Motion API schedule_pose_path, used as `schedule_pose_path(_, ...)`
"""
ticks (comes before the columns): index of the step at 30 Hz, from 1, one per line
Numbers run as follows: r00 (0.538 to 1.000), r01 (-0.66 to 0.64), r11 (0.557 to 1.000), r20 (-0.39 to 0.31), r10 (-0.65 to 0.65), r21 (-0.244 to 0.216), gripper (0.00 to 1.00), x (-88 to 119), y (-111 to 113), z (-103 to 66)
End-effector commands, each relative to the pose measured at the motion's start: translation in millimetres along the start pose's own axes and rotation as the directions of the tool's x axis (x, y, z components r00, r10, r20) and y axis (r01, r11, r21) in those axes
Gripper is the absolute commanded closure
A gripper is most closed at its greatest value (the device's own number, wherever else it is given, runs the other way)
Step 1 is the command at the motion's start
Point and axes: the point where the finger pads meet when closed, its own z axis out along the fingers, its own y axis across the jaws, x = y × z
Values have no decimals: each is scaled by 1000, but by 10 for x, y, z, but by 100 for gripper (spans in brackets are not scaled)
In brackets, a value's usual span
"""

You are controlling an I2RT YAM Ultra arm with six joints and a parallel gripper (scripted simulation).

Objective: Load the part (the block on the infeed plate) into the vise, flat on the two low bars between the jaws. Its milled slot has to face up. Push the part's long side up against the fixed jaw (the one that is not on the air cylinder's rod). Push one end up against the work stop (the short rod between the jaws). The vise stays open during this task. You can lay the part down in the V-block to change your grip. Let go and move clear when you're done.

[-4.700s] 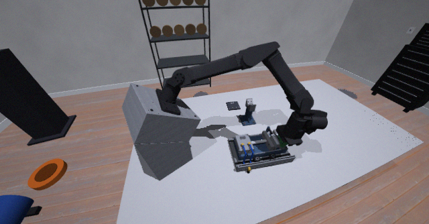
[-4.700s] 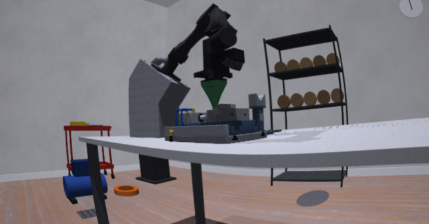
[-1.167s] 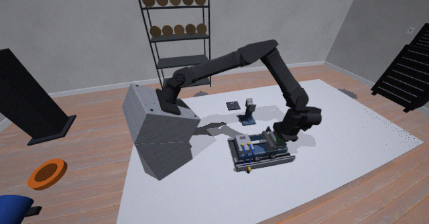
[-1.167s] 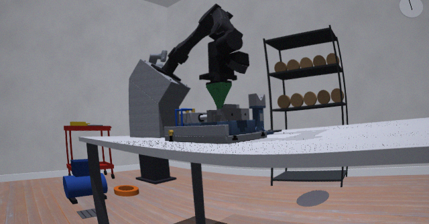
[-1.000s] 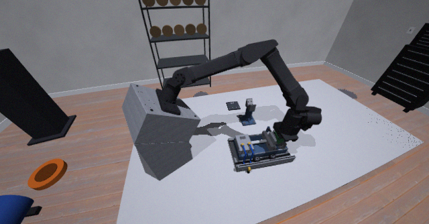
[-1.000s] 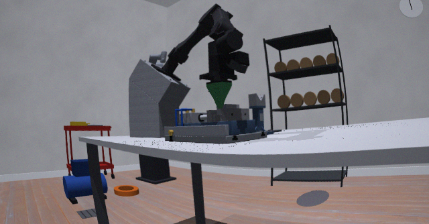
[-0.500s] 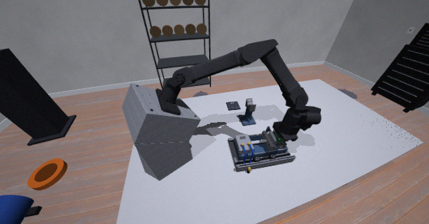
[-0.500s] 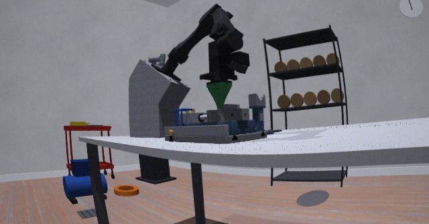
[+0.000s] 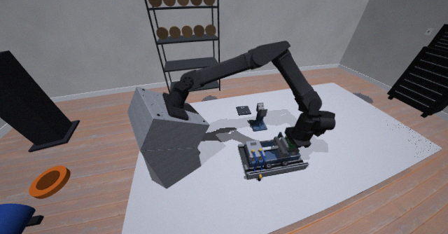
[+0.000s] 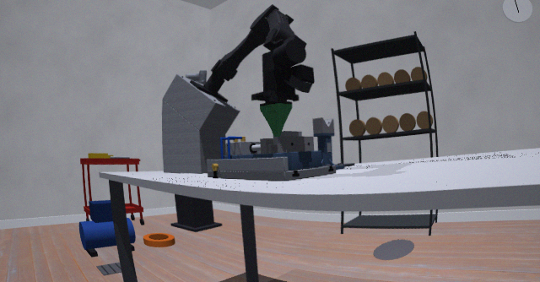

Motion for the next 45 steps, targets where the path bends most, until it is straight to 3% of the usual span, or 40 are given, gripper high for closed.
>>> schedule_pose_path(1, 1000, 8, 1000, 28, -8, 1, 100, -77, 70, -131)
schedule_pose_path(34, 1000, 7, 1000, 27, -7, 1, 100, -73, 63, -133)
schedule_pose_path(42, 998, 18, 1000, 52, -18, 11, 100, -189, -38, -245)
schedule_pose_path(45, 1000, 1, 1000, 21, -1, 3, 100, -75, -142, -97)
